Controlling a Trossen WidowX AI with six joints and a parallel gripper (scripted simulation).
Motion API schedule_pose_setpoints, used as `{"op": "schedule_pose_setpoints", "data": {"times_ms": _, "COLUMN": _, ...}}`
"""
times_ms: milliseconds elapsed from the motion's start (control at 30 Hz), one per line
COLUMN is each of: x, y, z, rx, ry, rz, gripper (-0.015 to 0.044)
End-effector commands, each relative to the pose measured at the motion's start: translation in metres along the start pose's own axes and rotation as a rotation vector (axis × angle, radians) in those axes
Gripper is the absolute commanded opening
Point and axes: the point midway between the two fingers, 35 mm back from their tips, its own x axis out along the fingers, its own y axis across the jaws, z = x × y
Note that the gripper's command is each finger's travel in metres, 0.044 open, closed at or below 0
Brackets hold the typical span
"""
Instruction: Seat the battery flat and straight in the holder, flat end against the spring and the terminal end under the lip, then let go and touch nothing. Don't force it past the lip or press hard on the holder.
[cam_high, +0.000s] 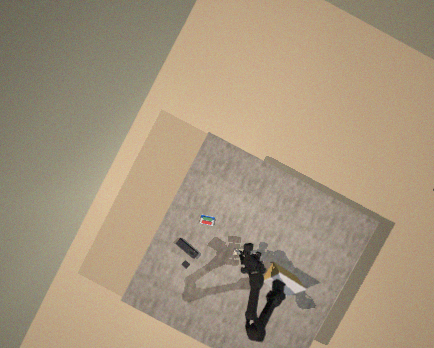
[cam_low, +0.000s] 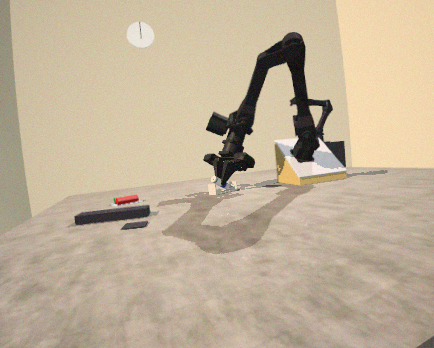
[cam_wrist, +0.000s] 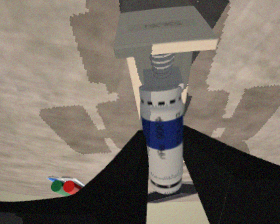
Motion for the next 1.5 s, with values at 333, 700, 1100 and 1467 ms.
{"op": "schedule_pose_setpoints", "data": {"times_ms": 333, "x": -0.006, "y": -0.001, "z": 0.015, "rx": 0.003, "ry": 0.0, "rz": 0.008, "gripper": 0.0067}}
{"op": "schedule_pose_setpoints", "data": {"times_ms": 700, "x": -0.007, "y": 0.0, "z": 0.018, "rx": -0.001, "ry": -0.014, "rz": 0.015, "gripper": 0.0067}}
{"op": "schedule_pose_setpoints", "data": {"times_ms": 1100, "x": -0.001, "y": 0.003, "z": 0.015, "rx": -0.011, "ry": -0.094, "rz": 0.02, "gripper": 0.0067}}
{"op": "schedule_pose_setpoints", "data": {"times_ms": 1467, "x": 0.004, "y": 0.005, "z": 0.013, "rx": -0.015, "ry": -0.172, "rz": 0.021, "gripper": 0.0067}}
